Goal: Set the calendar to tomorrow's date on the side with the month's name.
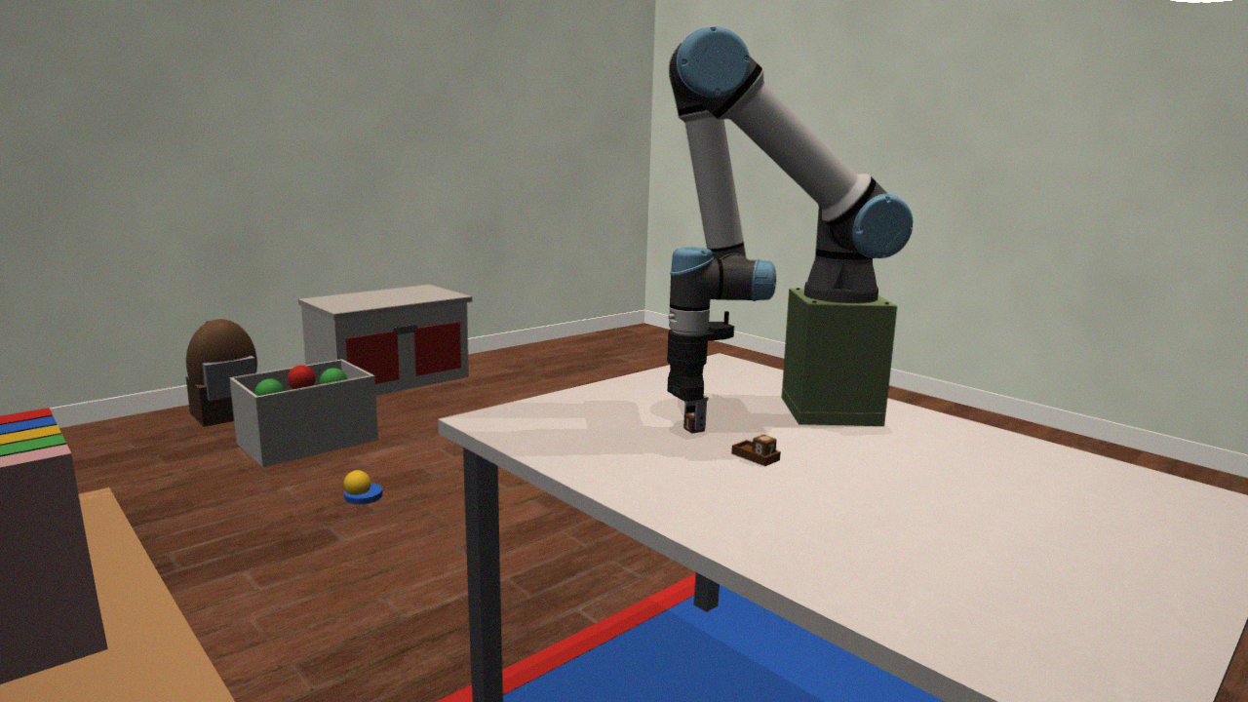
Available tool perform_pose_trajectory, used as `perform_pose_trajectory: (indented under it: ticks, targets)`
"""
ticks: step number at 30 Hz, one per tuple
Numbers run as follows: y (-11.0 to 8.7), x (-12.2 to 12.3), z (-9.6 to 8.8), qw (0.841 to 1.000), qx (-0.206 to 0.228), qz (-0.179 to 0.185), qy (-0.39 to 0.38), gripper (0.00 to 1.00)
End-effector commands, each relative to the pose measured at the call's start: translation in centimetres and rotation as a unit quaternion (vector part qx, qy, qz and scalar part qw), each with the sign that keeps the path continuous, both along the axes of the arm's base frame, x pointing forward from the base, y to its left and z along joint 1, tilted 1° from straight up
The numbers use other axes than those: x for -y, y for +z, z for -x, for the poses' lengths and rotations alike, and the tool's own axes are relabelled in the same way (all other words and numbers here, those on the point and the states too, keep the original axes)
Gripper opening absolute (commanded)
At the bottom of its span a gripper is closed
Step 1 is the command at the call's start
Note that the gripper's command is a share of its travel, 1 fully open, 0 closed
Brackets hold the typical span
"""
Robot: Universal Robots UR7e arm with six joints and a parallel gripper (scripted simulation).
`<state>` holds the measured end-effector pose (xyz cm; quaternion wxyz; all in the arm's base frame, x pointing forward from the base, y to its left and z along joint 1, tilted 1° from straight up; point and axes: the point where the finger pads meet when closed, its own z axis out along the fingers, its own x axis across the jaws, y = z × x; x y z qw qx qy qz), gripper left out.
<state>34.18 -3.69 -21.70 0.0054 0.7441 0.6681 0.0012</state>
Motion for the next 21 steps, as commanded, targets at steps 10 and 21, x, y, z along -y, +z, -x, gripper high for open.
perform_pose_trajectory:
  ticks: [10, 21]
  targets:
    - [0.0, 0.27, -0.26, 1.0, 0.002, 0.001, -0.001, 0.6]
    - [0.01, 0.32, -0.28, 1.0, 0.002, 0.001, -0.001, 0.6]
